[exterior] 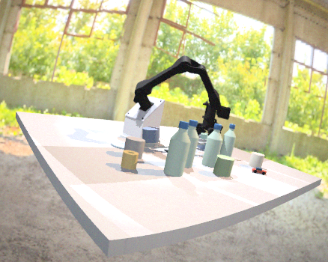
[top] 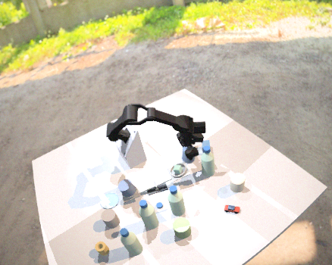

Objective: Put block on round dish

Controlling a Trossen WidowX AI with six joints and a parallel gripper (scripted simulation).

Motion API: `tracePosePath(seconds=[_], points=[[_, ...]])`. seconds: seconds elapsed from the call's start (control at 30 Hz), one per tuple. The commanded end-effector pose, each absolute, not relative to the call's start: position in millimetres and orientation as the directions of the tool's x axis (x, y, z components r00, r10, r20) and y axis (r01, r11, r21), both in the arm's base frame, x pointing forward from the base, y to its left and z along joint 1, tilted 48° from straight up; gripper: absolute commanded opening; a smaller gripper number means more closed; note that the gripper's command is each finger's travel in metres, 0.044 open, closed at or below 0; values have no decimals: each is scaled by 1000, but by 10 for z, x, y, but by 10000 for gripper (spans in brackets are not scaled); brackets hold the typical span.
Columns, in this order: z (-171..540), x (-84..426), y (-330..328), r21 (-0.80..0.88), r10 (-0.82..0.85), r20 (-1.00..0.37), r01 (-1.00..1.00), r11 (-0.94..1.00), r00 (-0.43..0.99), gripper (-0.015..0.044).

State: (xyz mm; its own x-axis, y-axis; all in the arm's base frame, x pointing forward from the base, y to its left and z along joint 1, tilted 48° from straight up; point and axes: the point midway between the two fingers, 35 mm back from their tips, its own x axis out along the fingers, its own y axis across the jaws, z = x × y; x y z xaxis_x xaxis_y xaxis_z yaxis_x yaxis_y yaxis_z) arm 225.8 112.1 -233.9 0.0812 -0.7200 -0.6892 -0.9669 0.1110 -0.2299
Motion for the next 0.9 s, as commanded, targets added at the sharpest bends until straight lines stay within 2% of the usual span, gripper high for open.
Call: tracePosePath(seconds=[0.0,0.43,0.53,0.73,0.87], points=[[-2335,2262,1123,-232,-720,-689,-966,113,81,105],[-2260,2259,1213,-231,-719,-690,-966,112,82,440],[-1995,2222,1497,-231,-717,-692,-967,106,86,440],[-1974,2217,1518,-231,-717,-692,-967,106,86,440],[-1904,2281,1522,-260,-714,-695,-956,136,87,335]])
